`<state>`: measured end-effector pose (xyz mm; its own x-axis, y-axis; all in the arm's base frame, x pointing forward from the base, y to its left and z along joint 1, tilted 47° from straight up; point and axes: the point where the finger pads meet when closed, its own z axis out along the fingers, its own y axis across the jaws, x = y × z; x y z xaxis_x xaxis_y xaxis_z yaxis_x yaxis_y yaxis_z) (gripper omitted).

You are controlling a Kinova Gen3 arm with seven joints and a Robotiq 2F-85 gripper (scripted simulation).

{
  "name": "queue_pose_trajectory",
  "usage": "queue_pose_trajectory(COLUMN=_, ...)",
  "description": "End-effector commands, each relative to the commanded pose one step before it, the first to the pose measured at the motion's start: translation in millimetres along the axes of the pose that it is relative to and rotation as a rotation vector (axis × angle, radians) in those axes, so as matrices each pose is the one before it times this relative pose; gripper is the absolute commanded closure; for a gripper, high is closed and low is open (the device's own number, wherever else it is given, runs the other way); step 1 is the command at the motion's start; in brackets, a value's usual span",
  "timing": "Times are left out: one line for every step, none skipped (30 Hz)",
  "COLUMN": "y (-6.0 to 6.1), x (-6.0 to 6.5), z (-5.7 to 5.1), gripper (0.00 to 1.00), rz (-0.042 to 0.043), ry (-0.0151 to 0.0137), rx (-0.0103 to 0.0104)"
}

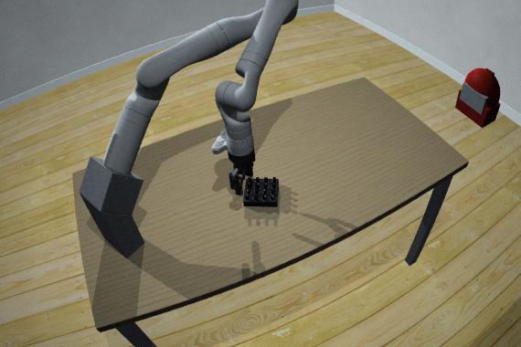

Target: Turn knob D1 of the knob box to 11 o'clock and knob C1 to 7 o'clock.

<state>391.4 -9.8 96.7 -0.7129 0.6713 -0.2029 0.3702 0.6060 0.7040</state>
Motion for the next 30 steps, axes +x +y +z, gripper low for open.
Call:
queue_pose_trajectory(y=0.61, x=-3.36, z=-6.98, gripper=0.0, rz=-0.00001, ry=-0.01019, rx=-0.00093)
queue_pose_trajectory(y=0.0, x=0.0, z=0.0, gripper=0.0, rz=0.0, ry=0.0, rx=0.0)
queue_pose_trajectory(y=0.0, x=0.0, z=0.0, gripper=0.0, rz=0.0, ry=0.0, rx=0.0)
queue_pose_trajectory(y=0.0, x=0.0, z=-2.31, gripper=0.0, rz=0.0, ry=0.0, rx=0.0)
queue_pose_trajectory(y=0.0, x=0.0, z=-2.47, gripper=0.0, rz=0.0, ry=0.0, rx=0.0)
queue_pose_trajectory(y=0.0, x=0.0, z=-2.62, gripper=0.0, rz=0.0, ry=0.0, rx=0.0)
queue_pose_trajectory(y=0.0, x=0.0, z=-2.76, gripper=0.0, rz=0.0, ry=0.0, rx=0.00001)
queue_pose_trajectory(y=0.0, x=-0.01, z=-2.87, gripper=0.0, rz=0.0, ry=0.0, rx=-0.00002)
queue_pose_trajectory(y=-0.01, x=0.01, z=-3.0, gripper=0.0, rz=-0.00001, ry=0.0, rx=0.00004)
queue_pose_trajectory(y=0.01, x=-0.01, z=-3.07, gripper=0.0, rz=0.0, ry=0.0, rx=-0.00004)
queue_pose_trajectory(y=0.0, x=0.0, z=-3.16, gripper=0.0, rz=0.0, ry=0.0, rx=0.0)
queue_pose_trajectory(y=-0.01, x=0.01, z=-3.23, gripper=0.0, rz=-0.00001, ry=0.0, rx=0.00003)
queue_pose_trajectory(y=0.01, x=-0.01, z=-3.26, gripper=0.0, rz=0.0, ry=0.0, rx=-0.00004)
queue_pose_trajectory(y=0.0, x=0.0, z=-3.31, gripper=0.0, rz=0.0, ry=0.0, rx=0.00001)
queue_pose_trajectory(y=-0.01, x=0.01, z=-3.34, gripper=0.0, rz=0.0, ry=0.0, rx=0.00004)
queue_pose_trajectory(y=0.01, x=-0.01, z=-3.33, gripper=0.0, rz=0.0, ry=0.0, rx=-0.00004)
queue_pose_trajectory(y=0.0, x=0.0, z=-3.34, gripper=0.0, rz=0.0, ry=0.0, rx=0.0)
queue_pose_trajectory(y=-0.01, x=0.01, z=-3.34, gripper=0.0, rz=0.0, ry=0.0, rx=0.00005)
queue_pose_trajectory(y=0.0, x=0.0, z=0.0, gripper=0.0, rz=0.0, ry=0.0, rx=0.0)
queue_pose_trajectory(y=0.0, x=0.0, z=0.0, gripper=0.0, rz=0.0, ry=0.0, rx=0.0)
queue_pose_trajectory(y=0.01, x=-0.02, z=-3.3, gripper=0.0, rz=-0.00001, ry=-0.00001, rx=-0.00005)
queue_pose_trajectory(y=0.0, x=0.0, z=-3.28, gripper=0.0, rz=-0.00001, ry=0.0, rx=0.0)
queue_pose_trajectory(y=-0.02, x=0.01, z=-3.24, gripper=0.0, rz=0.0, ry=0.00001, rx=0.00005)
queue_pose_trajectory(y=0.01, x=-0.02, z=-3.17, gripper=0.0, rz=-0.00001, ry=-0.00001, rx=-0.00005)
queue_pose_trajectory(y=0.0, x=0.0, z=-3.12, gripper=0.0, rz=0.0, ry=0.0, rx=0.00001)
queue_pose_trajectory(y=-0.01, x=0.0, z=-3.04, gripper=0.0, rz=0.0, ry=0.0, rx=0.00002)
queue_pose_trajectory(y=0.01, x=-0.01, z=-2.96, gripper=0.0, rz=-0.00001, ry=-0.00001, rx=-0.00003)
queue_pose_trajectory(y=-0.01, x=0.01, z=-2.87, gripper=0.0, rz=0.0, ry=0.00001, rx=0.00005)
queue_pose_trajectory(y=0.01, x=-0.01, z=-2.77, gripper=0.0, rz=-0.00001, ry=-0.00001, rx=-0.00004)
queue_pose_trajectory(y=-0.01, x=0.0, z=-2.66, gripper=0.0, rz=0.0, ry=0.0, rx=0.00002)
